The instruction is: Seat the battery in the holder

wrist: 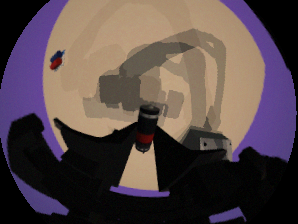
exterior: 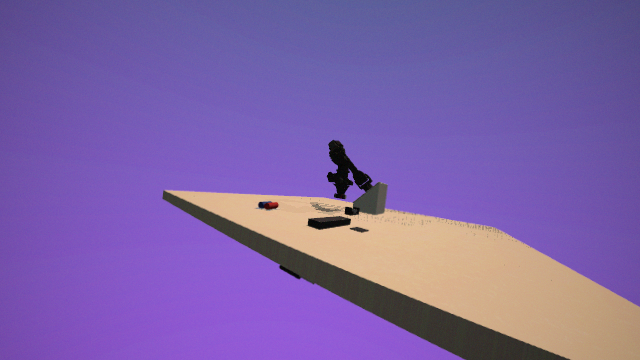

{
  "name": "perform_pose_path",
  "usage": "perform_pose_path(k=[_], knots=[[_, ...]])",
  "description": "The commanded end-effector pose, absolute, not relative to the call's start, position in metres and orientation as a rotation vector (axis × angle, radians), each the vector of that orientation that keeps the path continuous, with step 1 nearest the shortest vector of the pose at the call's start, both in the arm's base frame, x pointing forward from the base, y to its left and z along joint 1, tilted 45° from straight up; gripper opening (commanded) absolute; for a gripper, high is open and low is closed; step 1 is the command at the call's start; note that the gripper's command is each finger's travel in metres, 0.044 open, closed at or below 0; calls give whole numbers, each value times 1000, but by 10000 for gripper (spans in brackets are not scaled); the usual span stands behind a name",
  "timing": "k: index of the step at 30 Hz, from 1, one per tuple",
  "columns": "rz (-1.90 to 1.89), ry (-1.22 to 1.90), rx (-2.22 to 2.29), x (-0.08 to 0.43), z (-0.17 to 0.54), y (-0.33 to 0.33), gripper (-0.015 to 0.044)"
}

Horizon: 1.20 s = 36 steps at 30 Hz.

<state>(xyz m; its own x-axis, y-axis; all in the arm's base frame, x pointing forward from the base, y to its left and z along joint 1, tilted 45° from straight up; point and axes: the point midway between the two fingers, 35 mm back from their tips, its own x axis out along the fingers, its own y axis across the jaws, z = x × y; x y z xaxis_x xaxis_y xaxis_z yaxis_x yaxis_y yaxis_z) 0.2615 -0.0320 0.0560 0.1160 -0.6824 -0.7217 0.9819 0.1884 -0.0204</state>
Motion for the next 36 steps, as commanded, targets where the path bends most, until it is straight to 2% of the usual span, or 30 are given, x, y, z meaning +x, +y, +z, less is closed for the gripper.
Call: perform_pose_path(k=[1,22,36], knots=[[-1223,812,377,267,50,-21,79],[-511,1396,-653,284,4,45,79],[-440,1339,-694,290,-9,40,79]])
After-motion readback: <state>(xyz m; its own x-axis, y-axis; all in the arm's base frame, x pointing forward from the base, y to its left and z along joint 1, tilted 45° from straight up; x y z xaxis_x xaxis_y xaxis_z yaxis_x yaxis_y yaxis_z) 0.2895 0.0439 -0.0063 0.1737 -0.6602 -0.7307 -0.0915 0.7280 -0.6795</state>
